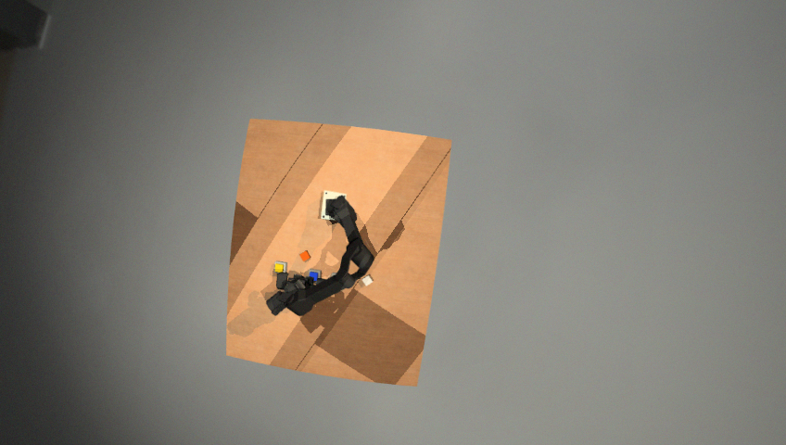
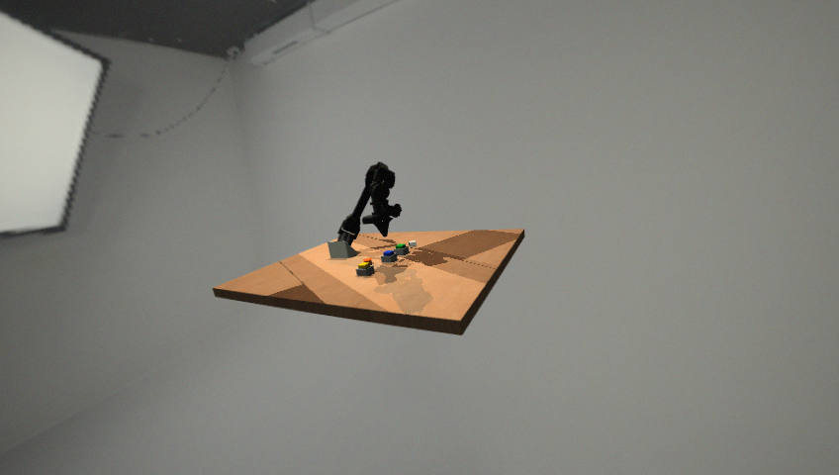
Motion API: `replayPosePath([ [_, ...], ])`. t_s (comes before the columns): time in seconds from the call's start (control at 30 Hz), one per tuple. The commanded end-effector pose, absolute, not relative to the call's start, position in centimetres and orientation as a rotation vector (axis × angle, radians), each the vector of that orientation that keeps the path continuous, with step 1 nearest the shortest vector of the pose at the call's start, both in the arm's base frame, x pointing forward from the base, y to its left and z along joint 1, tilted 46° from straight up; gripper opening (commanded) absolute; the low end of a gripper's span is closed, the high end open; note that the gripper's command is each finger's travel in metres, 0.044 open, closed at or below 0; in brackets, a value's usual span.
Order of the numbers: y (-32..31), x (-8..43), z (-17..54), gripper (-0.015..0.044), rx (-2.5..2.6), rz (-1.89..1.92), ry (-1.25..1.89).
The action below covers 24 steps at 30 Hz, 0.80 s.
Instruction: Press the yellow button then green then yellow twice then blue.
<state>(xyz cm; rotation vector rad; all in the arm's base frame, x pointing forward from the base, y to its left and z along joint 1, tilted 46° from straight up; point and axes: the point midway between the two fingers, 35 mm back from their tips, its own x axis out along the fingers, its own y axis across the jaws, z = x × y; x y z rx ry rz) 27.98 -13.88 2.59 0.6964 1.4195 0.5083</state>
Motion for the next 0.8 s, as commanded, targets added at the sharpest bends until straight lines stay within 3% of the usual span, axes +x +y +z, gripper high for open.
replayPosePath([
  [0.0, -10.7, 28.2, 0.4, 0.002, 0.7, 0.525, 1.428],
  [0.77, -8.5, 28.5, -1.8, 0.002, 0.701, 0.526, 1.427],
])
